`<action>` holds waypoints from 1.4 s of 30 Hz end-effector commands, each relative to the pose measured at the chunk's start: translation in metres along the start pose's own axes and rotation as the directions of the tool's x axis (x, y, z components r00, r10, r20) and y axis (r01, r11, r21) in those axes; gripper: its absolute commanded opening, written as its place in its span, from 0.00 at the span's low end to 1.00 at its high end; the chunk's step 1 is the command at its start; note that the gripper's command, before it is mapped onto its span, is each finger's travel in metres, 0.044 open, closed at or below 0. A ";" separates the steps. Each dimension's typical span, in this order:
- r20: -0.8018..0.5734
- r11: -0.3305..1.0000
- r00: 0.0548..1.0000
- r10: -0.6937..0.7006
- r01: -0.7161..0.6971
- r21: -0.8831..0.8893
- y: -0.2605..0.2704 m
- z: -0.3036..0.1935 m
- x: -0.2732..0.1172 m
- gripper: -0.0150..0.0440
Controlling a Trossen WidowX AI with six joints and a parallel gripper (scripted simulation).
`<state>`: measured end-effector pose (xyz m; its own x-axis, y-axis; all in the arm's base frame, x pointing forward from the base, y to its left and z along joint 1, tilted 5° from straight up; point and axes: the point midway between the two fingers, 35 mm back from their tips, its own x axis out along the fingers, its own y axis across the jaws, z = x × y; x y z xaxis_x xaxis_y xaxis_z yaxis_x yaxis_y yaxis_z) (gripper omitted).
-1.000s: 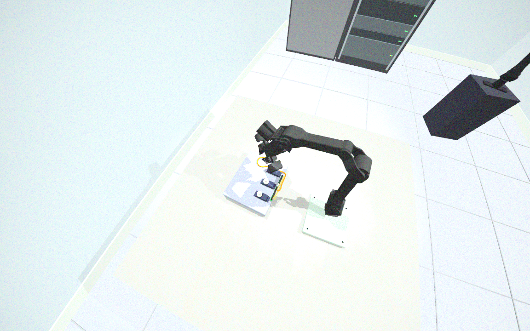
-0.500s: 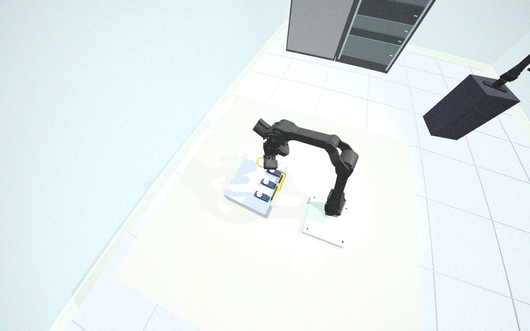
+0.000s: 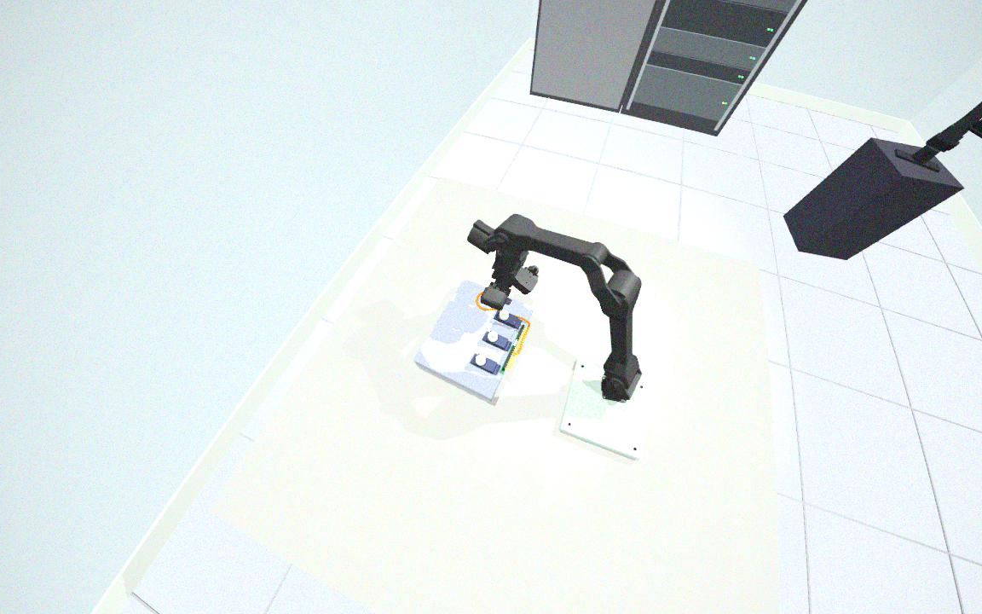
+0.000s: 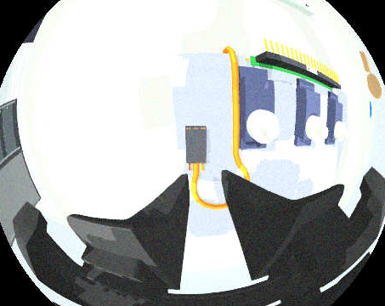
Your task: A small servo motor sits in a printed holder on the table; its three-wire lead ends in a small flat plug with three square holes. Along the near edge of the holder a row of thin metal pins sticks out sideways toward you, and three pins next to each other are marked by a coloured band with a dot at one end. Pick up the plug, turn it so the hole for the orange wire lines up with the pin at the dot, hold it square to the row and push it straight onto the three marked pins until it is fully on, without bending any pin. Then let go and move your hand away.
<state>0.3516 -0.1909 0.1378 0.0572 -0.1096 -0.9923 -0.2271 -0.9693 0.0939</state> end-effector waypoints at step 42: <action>0.032 0.997 1.000 -0.002 -0.001 0.081 0.005 0.002 0.034 0.25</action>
<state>0.3496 -0.1986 0.0984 0.0265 -0.0972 -0.9949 -0.3032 -0.9492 0.0847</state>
